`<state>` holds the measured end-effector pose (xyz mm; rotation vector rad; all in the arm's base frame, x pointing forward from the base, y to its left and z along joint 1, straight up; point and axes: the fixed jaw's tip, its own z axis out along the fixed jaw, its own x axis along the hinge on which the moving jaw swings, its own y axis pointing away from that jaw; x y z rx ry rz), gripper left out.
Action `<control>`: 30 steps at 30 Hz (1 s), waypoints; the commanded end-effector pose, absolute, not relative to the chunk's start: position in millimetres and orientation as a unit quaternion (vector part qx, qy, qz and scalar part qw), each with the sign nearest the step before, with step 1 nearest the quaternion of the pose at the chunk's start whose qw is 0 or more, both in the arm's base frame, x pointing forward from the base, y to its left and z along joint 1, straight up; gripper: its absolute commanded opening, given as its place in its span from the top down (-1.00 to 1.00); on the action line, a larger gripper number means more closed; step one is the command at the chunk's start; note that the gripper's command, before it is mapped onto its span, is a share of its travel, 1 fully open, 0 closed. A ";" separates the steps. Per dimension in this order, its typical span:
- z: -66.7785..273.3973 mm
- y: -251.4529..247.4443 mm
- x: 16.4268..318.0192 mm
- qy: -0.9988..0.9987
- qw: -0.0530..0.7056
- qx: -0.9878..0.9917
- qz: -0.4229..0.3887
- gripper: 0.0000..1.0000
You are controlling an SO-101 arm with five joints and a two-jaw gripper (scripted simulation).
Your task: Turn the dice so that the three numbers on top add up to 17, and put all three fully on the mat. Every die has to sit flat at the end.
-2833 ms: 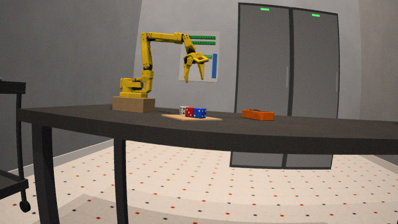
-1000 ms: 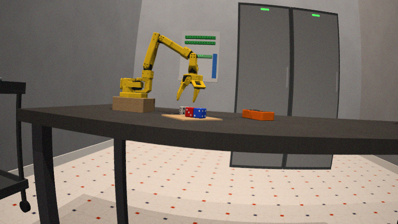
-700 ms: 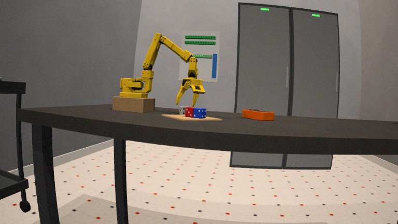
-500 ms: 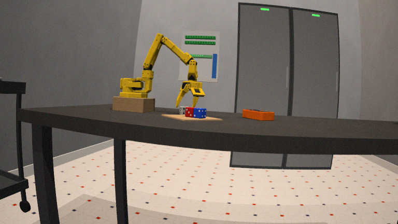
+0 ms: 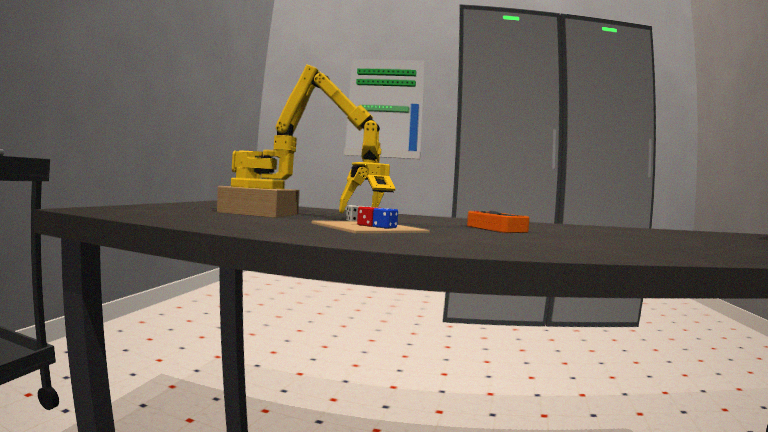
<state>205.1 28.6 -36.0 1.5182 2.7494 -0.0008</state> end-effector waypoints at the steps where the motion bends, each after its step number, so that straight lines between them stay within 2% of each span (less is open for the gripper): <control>1: -41.4 29.8 198.9 0.876 -0.011 0.483 -0.008 0.30; 20: -41.4 28.6 197.0 0.876 -0.011 0.483 -0.008 0.38; 30: -41.2 26.2 193.4 0.876 -0.011 0.483 -0.008 0.53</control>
